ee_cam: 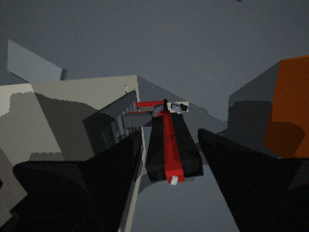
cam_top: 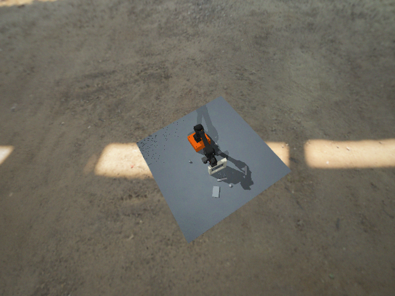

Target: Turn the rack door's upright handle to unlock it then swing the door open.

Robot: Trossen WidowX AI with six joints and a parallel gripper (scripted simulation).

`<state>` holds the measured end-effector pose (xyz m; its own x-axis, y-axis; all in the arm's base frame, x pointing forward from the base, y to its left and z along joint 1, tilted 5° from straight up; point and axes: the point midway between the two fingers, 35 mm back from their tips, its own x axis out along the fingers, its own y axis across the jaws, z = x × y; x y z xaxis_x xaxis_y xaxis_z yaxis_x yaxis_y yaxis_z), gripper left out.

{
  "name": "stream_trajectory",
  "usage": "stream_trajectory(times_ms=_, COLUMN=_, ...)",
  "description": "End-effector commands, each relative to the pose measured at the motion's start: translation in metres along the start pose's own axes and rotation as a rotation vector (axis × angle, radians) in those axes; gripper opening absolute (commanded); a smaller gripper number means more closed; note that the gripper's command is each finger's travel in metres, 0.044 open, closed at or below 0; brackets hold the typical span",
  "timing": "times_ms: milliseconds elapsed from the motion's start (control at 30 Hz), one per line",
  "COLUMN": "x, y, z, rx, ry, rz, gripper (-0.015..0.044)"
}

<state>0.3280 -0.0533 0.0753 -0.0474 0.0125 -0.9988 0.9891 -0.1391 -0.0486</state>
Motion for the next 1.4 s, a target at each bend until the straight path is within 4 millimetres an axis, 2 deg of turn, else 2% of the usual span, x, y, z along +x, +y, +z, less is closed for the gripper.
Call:
stream_trajectory(times_ms=0, x=-0.0001, y=-0.0002, z=0.0003, rx=-0.173, ry=-0.002, rz=-0.001, gripper=0.028)
stream_trajectory(times_ms=1367, x=-0.0001, y=-0.0002, z=0.0003, rx=-2.204, ry=-0.001, rz=-0.003, gripper=0.028)
